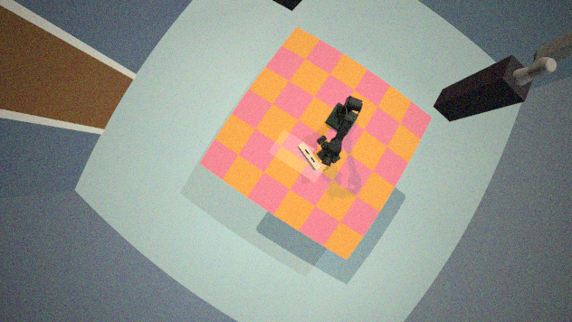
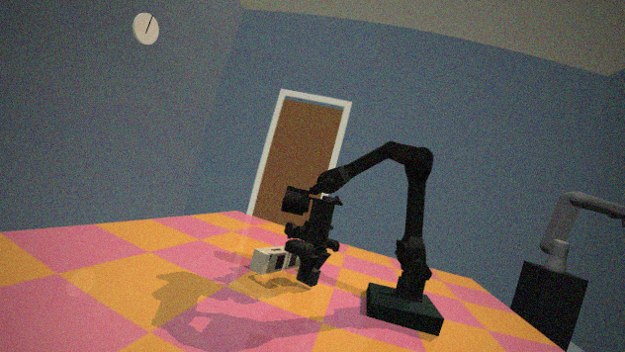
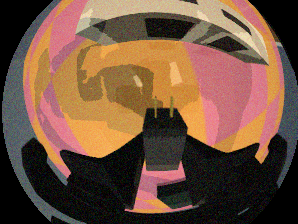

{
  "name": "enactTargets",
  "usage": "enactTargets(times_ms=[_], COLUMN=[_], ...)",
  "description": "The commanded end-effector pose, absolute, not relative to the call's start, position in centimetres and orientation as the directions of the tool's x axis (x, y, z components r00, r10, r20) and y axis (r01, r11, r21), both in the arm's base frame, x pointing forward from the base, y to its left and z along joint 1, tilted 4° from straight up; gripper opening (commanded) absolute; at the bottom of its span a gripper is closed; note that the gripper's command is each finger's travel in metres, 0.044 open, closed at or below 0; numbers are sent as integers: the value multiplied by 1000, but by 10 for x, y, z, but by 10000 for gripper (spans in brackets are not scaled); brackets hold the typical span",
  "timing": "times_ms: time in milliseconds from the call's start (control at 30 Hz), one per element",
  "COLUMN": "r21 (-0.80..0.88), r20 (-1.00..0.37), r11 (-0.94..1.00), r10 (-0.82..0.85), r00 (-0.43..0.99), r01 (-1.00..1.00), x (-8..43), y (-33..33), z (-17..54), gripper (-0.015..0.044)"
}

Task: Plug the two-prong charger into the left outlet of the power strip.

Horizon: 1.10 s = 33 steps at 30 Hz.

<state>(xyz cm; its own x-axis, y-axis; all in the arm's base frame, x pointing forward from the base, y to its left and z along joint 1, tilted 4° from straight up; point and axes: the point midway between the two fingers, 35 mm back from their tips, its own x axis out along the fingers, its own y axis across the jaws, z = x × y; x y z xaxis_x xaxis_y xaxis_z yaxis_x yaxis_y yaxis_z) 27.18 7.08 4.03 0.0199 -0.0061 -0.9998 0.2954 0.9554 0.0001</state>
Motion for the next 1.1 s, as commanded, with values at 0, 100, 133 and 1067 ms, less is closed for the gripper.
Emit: enactTargets(times_ms=[0, 100, 133, 1067], r21=[-2, -2, -2, -1], r20=[-1000, -1000, -1000, -1000], r11=[956, 955, 955, 953], r10=[-7, -7, -7, -8], r00=[17, 17, 17, 20], r01=[294, 295, 296, 303], x=[280, 284, 285, 317], y=[69, 67, 67, 52], z=[40, 40, 40, 41], gripper=[0, 0, 0, 0])
